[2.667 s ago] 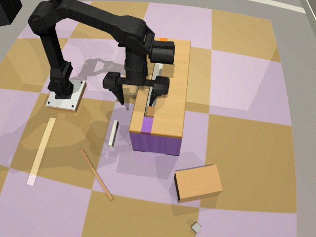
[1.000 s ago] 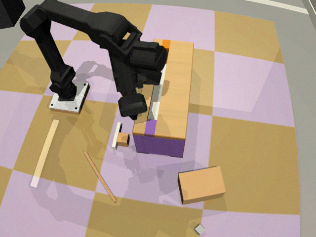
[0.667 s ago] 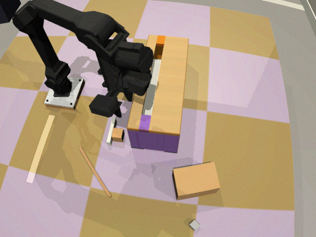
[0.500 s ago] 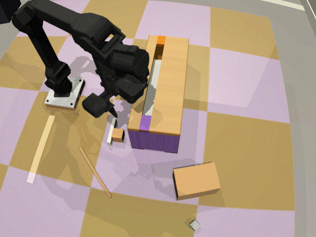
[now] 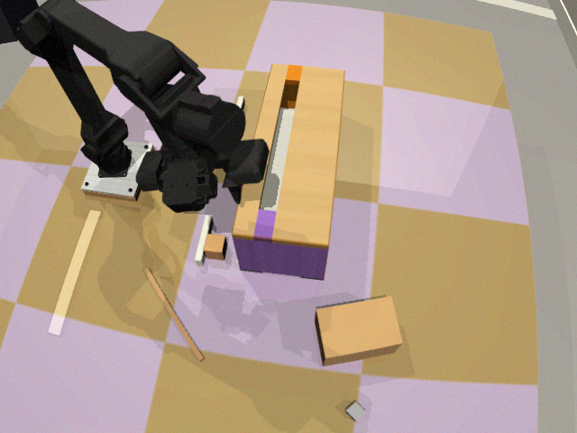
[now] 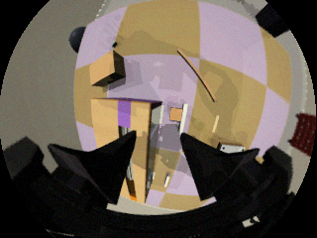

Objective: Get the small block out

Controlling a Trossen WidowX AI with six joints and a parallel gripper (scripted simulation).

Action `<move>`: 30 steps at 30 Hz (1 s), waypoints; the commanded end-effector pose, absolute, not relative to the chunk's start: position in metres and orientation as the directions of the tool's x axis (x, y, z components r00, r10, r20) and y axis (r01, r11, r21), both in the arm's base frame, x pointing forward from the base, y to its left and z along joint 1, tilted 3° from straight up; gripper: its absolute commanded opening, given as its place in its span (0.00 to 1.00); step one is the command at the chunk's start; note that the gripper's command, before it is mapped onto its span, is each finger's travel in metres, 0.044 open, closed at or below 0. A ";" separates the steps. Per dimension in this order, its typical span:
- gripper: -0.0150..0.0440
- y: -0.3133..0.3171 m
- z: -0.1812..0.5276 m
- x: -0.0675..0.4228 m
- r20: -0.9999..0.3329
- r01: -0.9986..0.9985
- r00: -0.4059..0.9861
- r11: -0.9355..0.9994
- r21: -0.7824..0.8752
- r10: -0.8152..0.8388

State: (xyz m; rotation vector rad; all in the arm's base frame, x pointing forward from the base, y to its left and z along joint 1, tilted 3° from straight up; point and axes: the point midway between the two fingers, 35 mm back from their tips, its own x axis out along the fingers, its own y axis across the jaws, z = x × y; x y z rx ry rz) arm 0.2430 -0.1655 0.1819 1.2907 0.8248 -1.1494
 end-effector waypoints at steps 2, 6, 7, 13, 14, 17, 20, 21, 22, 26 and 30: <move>0.74 -0.169 0.186 0.231 -0.915 0.395 0.383 -0.872 0.290 -0.130; 0.74 -0.170 0.187 0.228 -0.906 0.171 0.405 -0.963 0.208 -0.124; 0.74 -0.171 0.187 0.228 -0.903 0.113 0.411 -0.976 0.184 -0.122; 0.74 -0.172 0.188 0.225 -0.894 -0.135 0.432 -0.989 0.064 -0.117; 0.74 -0.172 0.188 0.225 -0.894 -0.135 0.432 -0.989 0.064 -0.117; 0.74 -0.172 0.188 0.225 -0.894 -0.135 0.432 -0.989 0.064 -0.117; 0.74 -0.172 0.188 0.225 -0.894 -0.135 0.432 -0.989 0.064 -0.117; 0.74 -0.172 0.188 0.225 -0.894 -0.135 0.432 -0.989 0.064 -0.117; 0.74 -0.172 0.188 0.225 -0.894 -0.135 0.432 -0.989 0.064 -0.117; 0.74 -0.172 0.188 0.225 -0.894 -0.135 0.432 -0.989 0.064 -0.117; 0.74 -0.172 0.186 0.226 -0.894 -0.135 0.432 -0.989 0.064 -0.117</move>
